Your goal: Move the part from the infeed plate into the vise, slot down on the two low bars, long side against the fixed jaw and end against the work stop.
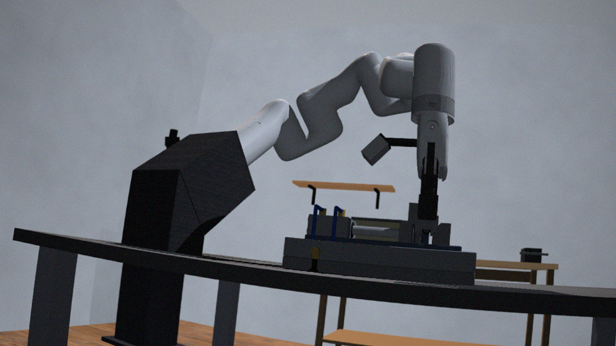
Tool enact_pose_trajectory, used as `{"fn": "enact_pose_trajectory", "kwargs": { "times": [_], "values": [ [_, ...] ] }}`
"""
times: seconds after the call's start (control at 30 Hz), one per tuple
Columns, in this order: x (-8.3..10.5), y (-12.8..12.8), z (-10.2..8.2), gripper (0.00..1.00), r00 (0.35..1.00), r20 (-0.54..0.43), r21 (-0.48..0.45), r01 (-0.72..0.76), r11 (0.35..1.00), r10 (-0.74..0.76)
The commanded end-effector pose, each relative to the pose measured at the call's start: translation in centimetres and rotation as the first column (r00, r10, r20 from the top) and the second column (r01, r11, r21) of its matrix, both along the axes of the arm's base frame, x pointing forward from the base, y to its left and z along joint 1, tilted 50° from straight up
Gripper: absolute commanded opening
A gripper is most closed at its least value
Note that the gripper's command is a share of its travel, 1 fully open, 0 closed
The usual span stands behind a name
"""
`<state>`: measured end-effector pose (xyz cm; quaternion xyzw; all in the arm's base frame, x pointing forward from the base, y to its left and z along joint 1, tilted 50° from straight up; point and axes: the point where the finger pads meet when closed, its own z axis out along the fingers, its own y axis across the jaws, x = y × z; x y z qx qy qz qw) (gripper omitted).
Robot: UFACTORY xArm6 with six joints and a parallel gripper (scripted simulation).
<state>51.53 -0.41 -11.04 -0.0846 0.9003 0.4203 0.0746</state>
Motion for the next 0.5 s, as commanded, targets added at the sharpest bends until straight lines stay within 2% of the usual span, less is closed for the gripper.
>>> {"fn": "enact_pose_trajectory", "kwargs": {
  "times": [0.0,0.47],
  "values": [
    [0.09,-0.04,0.23,0.0,1.0,0.003,-0.002,0.002,1.0,-0.002],
    [0.02,0.16,0.47,0.0,1.0,0.003,-0.002,0.002,1.0,-0.002]
  ]
}}
